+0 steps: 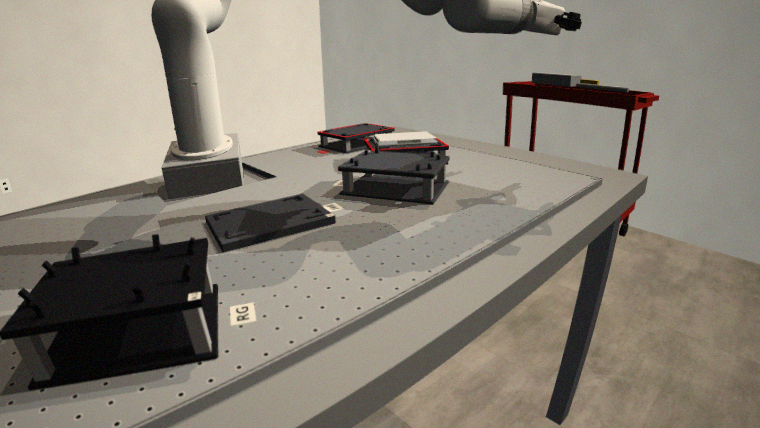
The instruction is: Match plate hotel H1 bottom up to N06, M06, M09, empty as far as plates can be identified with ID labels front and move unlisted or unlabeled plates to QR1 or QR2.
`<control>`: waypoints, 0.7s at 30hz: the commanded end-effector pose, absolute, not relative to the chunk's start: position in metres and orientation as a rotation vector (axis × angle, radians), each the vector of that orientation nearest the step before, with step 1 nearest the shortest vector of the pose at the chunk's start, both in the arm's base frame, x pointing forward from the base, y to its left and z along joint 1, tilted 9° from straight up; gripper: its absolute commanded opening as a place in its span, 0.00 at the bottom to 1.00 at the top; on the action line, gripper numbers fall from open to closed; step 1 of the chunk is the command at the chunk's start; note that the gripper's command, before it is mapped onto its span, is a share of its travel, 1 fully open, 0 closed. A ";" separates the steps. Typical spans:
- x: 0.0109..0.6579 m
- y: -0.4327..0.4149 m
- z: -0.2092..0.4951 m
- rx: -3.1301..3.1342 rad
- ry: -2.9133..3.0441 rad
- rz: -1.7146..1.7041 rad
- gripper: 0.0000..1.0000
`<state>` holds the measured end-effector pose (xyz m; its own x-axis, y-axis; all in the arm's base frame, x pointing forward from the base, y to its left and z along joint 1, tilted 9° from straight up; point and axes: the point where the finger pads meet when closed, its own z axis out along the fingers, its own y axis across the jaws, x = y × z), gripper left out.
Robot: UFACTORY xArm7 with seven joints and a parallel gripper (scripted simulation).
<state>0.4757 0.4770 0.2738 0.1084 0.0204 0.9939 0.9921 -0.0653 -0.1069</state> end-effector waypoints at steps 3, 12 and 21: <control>0.476 0.478 0.277 -1.318 -1.116 -1.167 1.00; 0.476 0.478 0.277 -1.318 -1.116 -1.167 1.00; 0.474 0.479 0.290 -1.318 -1.116 -1.167 1.00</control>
<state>0.4751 0.4770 0.2762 0.1106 0.0220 0.9936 0.9919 -0.0660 -0.1089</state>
